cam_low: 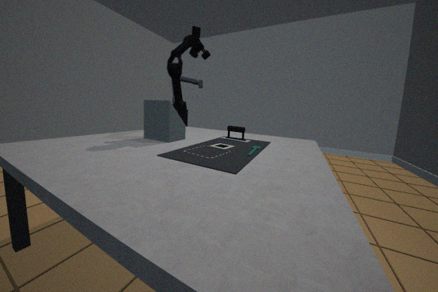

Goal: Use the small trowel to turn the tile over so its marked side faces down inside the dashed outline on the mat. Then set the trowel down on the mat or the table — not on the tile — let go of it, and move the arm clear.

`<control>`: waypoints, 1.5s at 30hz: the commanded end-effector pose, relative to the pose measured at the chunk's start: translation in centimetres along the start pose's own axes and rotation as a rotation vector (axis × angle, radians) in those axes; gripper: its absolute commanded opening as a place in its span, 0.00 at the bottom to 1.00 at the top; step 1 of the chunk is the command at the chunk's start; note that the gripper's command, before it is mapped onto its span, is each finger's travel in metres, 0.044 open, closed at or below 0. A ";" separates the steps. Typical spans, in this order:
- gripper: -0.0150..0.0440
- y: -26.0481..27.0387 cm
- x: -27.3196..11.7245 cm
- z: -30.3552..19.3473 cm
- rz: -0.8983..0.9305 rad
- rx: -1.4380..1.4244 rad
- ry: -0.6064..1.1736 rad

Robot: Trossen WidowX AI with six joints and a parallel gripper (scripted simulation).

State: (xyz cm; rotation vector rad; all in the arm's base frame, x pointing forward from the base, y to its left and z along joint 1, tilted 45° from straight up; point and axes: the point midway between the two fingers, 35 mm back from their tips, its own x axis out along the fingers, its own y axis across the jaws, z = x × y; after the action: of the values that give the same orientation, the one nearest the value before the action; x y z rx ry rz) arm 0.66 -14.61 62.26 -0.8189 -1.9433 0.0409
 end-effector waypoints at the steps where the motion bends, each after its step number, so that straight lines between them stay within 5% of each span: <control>1: 0.89 0.0 0.0 0.0 0.000 0.000 0.000; 11: 0.44 0.0 0.0 0.0 0.000 0.000 0.000; 21: 0.42 0.0 0.0 0.0 0.000 0.000 0.000; 25: 0.25 0.0 0.0 0.0 0.000 0.000 0.000; 40: 0.25 0.0 0.0 0.0 0.000 0.000 0.000; 45: 0.42 0.0 0.0 0.0 0.000 0.000 0.000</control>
State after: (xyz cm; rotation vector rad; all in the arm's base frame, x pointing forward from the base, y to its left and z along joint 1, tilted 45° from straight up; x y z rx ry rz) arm 0.67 -14.61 62.26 -0.8190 -1.9431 0.0411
